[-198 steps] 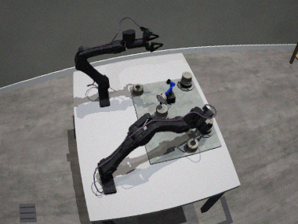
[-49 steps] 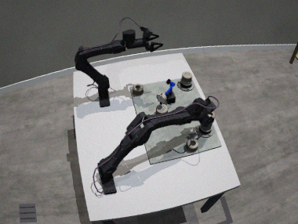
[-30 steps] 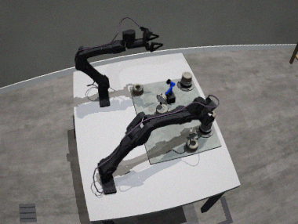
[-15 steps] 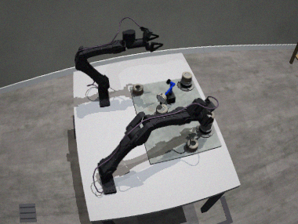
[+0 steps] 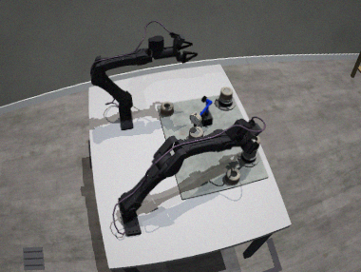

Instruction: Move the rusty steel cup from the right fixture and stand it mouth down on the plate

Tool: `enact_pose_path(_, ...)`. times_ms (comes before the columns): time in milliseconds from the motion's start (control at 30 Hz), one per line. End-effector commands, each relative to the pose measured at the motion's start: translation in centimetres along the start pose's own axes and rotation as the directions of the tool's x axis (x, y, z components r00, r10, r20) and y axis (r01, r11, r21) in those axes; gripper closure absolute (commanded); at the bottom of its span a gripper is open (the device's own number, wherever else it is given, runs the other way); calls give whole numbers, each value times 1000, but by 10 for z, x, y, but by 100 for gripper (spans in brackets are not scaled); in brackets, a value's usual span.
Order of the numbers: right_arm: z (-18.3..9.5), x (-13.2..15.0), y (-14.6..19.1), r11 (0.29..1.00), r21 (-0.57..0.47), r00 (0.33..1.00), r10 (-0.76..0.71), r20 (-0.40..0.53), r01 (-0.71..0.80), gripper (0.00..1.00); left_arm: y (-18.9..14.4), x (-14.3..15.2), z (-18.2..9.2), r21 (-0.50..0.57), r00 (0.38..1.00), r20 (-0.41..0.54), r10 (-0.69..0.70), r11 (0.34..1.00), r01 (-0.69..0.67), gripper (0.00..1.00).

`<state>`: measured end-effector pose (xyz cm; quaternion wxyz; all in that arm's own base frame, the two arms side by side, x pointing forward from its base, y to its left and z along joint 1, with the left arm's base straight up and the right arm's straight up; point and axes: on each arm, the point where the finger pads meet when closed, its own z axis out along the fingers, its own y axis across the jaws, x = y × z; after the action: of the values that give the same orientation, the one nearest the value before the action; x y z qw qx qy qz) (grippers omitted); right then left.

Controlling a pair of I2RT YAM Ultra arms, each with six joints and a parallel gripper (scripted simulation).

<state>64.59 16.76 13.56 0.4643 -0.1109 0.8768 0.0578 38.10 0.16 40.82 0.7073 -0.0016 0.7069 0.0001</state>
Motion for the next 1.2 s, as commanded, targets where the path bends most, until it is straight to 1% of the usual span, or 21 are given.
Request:
enact_pose_path(0, -30, -65, 10, 1000, -10, 989, -3, 147, 4, 25, -6, -23, -5, 19, 999, 43, -14, 1000, 13, 0)
enact_pose_path(100, -30, -66, 10, 1000, -9, 989, -2, 149, 4, 25, -6, -23, -5, 19, 999, 43, -14, 1000, 13, 0)
enact_pose_path(233, -17, -50, 10, 1000, -8, 993, -3, 120, 4, 25, -6, -23, -5, 19, 999, 43, -14, 1000, 13, 0)
enact_pose_path(300, -13, -46, 10, 1000, -8, 993, -2, 117, 3, 25, -6, -23, -5, 19, 999, 43, -14, 1000, 13, 0)
enact_pose_path(433, -24, -58, 9, 1000, -7, 990, -2, 144, 3, 25, -6, -23, -5, 19, 999, 43, -14, 1000, 13, 0)
enact_pose_path(467, -21, -55, 9, 1000, -6, 990, -2, 138, 3, 100, -6, -23, -5, 19, 999, 43, -14, 1000, 13, 0)
enact_pose_path(500, -21, -59, 9, 1000, -6, 991, -2, 137, 3, 100, -6, -23, -5, 19, 999, 43, -14, 1000, 13, 0)
enact_pose_path(567, -17, -52, 9, 1000, -6, 992, -3, 122, 4, 100, -6, -23, -5, 19, 999, 43, -14, 1000, 13, 0)
enact_pose_path(767, -24, -62, 9, 1000, -6, 990, -3, 144, 4, 100, -6, -23, -5, 19, 999, 43, -14, 1000, 13, 0)
enact_pose_path(1167, -24, -62, 9, 1000, -6, 990, -3, 144, 4, 100, -6, -23, -5, 19, 999, 43, -14, 1000, 13, 0)
